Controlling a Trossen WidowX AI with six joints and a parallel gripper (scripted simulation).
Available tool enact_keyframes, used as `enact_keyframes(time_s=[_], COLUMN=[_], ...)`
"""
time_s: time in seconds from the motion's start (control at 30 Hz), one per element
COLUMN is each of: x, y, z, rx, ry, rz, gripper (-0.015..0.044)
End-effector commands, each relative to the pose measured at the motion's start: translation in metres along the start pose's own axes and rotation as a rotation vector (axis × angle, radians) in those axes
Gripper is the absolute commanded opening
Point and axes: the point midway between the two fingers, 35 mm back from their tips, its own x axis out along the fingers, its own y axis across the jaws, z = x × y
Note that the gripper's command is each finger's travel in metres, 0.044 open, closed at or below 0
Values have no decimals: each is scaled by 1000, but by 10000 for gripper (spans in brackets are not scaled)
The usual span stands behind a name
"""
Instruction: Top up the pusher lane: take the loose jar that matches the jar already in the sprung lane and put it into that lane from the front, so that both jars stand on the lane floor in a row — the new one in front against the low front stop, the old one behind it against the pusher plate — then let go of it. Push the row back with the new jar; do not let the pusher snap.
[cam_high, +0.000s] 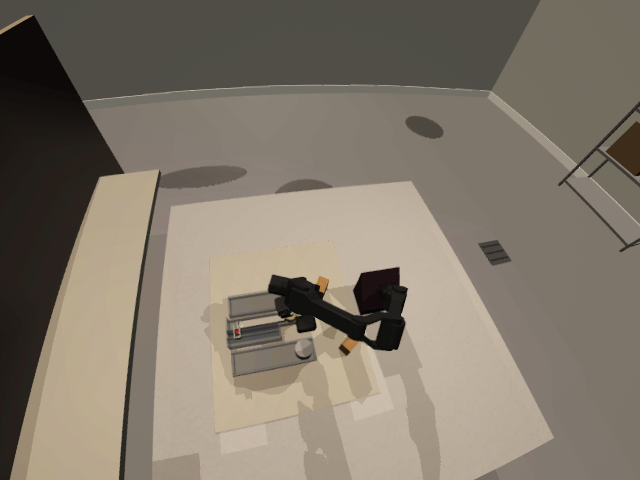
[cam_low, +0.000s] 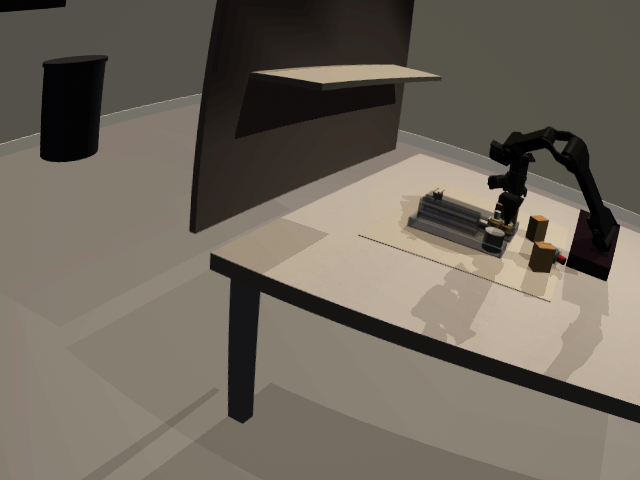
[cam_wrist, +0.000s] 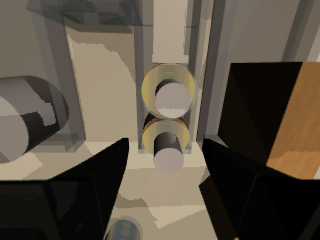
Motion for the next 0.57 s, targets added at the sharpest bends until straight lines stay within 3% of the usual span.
enact_keyframes(time_s=[0.0,0.53], x=[-3,-5], y=[0,-2], z=[-1,-50], rx=[-7,-5], ry=[4,6], rz=[-5,-7], gripper=[285,285])
